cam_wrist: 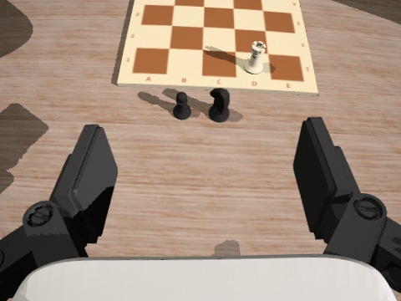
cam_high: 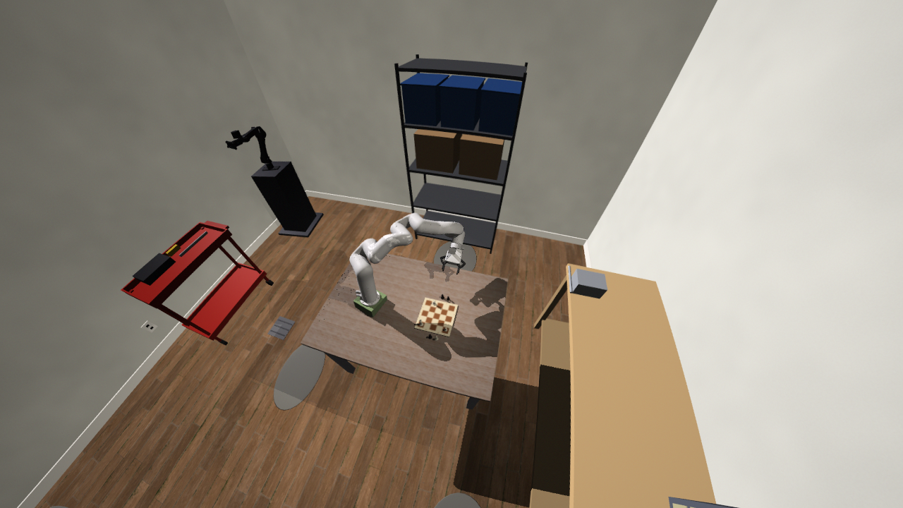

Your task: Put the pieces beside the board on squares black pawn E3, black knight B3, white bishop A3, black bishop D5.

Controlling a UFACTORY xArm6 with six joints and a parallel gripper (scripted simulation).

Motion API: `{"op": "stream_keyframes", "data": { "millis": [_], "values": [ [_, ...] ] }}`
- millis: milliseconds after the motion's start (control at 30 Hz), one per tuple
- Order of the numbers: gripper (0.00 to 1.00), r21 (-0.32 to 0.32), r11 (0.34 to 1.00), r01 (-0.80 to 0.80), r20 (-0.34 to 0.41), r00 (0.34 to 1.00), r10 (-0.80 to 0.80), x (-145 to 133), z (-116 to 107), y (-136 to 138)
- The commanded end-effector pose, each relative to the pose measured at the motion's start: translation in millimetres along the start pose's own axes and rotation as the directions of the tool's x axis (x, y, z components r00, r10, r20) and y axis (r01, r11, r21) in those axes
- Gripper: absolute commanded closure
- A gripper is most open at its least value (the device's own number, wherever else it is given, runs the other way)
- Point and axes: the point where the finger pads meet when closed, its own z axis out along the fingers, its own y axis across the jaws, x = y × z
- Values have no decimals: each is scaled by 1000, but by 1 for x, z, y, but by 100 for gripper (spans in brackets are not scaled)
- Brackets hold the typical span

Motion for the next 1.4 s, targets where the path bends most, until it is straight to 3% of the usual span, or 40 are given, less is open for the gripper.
{"op": "stream_keyframes", "data": {
  "millis": [0, 67, 100, 167, 200, 300, 333, 433, 467, 533, 567, 633, 667, 733, 767, 800, 867, 900, 967, 1000, 1033, 1067, 1167, 1200, 1233, 1300, 1367],
  "values": [
    [0, -44, 992, -115, 186, 975, 122, -3, 24, -5],
    [0, -44, 992, -115, 186, 975, 122, -3, 24, -5],
    [0, -111, 977, -184, 266, 941, 208, -5, 35, -4],
    [0, -111, 977, -184, 266, 941, 208, -5, 35, -4],
    [0, -192, 948, -255, 336, 890, 307, -6, 44, -4],
    [0, -192, 948, -255, 336, 890, 307, -6, 44, -4],
    [0, -286, 903, -322, 389, 822, 416, -6, 53, -3],
    [0, -286, 903, -322, 389, 822, 416, -6, 53, -3],
    [0, -387, 840, -381, 421, 737, 528, -5, 59, -2],
    [0, -387, 840, -381, 421, 737, 528, -5, 59, -2],
    [0, -474, 774, -420, 426, 660, 619, -2, 65, -2],
    [0, -491, 759, -428, 430, 639, 638, -2, 65, -2],
    [0, -569, 686, -454, 414, 563, 715, 2, 70, -2],
    [0, -590, 663, -460, 414, 533, 738, 2, 70, -2],
    [0, -659, 584, -474, 383, 457, 803, 7, 75, -3],
    [0, -680, 556, -477, 376, 424, 824, 7, 75, -3],
    [0, -680, 556, -477, 376, 424, 824, 7, 75, -3],
    [0, -756, 445, -480, 323, 318, 891, 13, 79, -5],
    [0, -756, 445, -480, 323, 318, 891, 13, 79, -5],
    [0, -814, 341, -471, 263, 224, 938, 20, 84, -7],
    [0, -816, 336, -470, 260, 219, 940, 20, 84, -7],
    [0, -849, 261, -459, 211, 159, 964, 27, 89, -9],
    [0, -892, 143, -429, 131, 58, 990, 34, 94, -10],
    [0, -910, 72, -408, 78, 2, 997, 39, 98, -12],
    [0, -911, 68, -406, 75, -2, 997, 39, 98, -12],
    [0, -929, -34, -368, -5, -80, 997, 48, 105, -14],
    [0, -934, -78, -349, -41, -112, 993, 51, 108, -14]
  ]
}}
